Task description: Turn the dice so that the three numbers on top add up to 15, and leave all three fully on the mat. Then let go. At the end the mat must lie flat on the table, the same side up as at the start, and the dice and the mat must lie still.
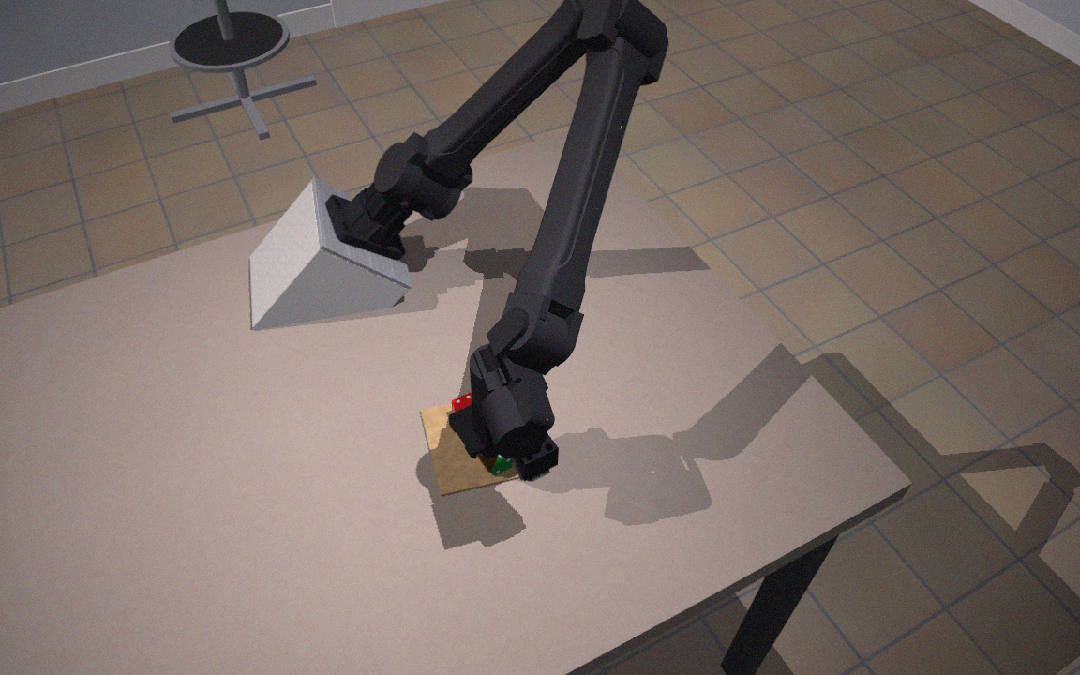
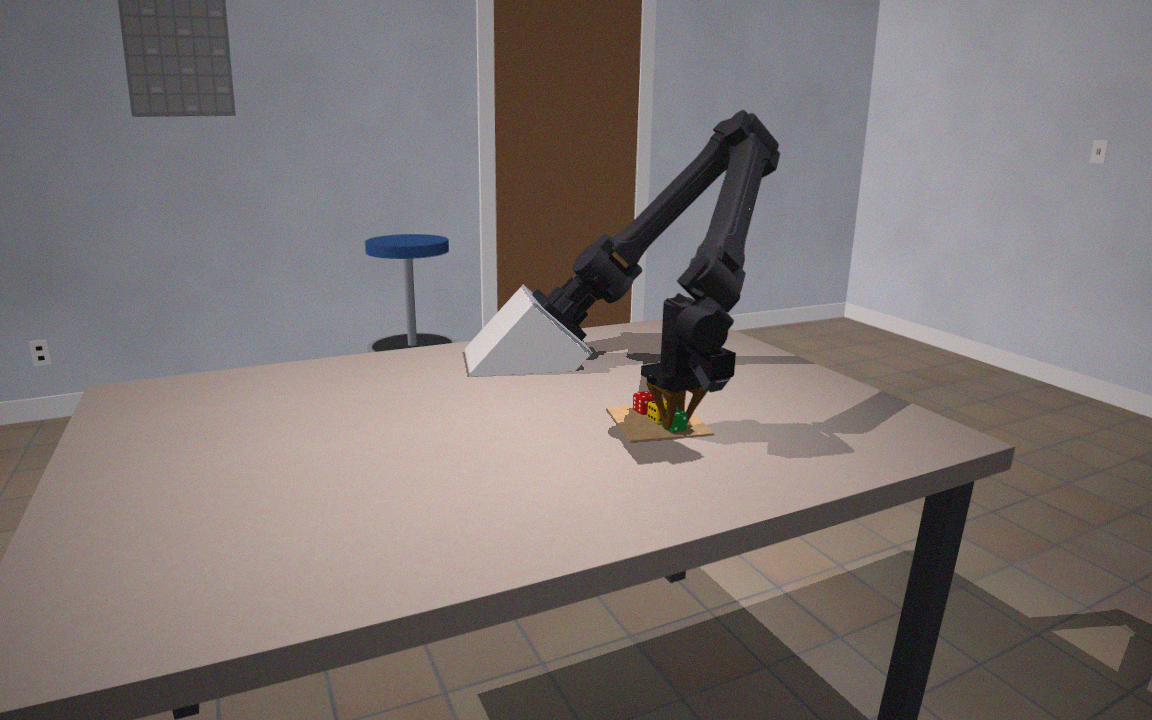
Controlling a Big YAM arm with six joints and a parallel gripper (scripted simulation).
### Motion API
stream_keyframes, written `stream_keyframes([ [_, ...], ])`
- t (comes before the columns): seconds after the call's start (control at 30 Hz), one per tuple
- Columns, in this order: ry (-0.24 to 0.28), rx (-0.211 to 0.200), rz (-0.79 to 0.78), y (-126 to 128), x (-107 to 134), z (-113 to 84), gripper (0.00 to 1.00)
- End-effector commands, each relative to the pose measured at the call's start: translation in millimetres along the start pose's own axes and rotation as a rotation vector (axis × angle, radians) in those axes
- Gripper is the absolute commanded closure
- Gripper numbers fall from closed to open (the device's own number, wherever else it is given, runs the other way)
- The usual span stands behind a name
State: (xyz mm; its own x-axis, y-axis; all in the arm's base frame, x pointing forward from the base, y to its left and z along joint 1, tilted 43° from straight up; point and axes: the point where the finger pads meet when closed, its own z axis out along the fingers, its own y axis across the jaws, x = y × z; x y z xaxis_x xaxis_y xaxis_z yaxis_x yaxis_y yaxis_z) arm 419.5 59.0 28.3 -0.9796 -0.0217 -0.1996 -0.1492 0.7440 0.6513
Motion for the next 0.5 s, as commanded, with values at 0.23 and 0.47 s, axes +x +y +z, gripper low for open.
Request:
stream_keyframes([
  [0.23,0.0,-0.002,-0.003,1.7,-6.9,4.5,0.63],
  [0.47,0.0,-0.002,-0.003,1.7,-6.9,4.5,0.55],
])
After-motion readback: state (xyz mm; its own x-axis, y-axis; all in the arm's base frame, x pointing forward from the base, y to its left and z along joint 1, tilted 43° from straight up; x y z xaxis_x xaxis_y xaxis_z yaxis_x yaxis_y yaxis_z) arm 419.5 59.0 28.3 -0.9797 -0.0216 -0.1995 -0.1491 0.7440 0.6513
